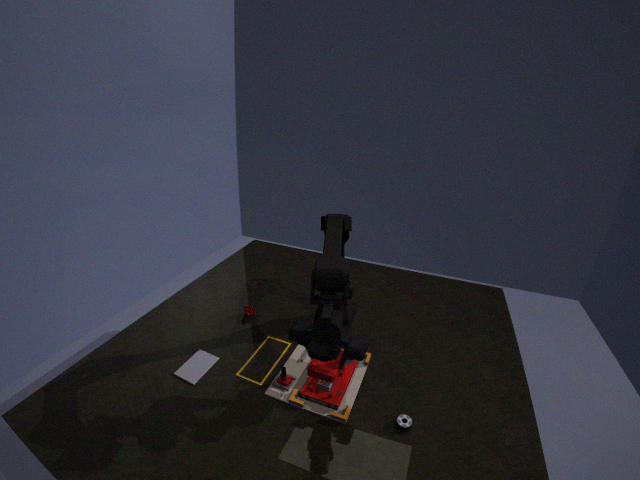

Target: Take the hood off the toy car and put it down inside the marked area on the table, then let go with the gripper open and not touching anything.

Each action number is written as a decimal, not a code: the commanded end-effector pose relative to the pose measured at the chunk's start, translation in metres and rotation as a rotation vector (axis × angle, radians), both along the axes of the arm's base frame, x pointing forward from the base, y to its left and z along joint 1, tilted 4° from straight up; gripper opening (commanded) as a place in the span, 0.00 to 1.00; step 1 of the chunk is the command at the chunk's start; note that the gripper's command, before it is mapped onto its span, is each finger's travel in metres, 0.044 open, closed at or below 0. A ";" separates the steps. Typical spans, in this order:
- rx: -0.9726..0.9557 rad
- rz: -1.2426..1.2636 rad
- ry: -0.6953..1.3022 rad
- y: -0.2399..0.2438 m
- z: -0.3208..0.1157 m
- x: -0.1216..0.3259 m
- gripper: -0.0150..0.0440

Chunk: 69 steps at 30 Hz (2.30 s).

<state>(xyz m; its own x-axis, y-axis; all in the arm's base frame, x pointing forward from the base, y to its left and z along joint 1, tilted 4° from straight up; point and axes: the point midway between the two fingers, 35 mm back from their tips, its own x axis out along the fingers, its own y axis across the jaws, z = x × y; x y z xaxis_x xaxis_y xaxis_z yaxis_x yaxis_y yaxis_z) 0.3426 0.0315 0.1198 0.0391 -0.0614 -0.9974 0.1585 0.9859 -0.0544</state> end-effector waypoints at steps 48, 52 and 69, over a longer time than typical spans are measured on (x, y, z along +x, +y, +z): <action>-0.016 -0.004 0.007 -0.201 0.014 -0.064 0.25; -0.016 -0.004 0.007 -0.202 0.011 -0.064 0.25; -0.016 -0.004 0.007 -0.204 -0.004 -0.062 0.25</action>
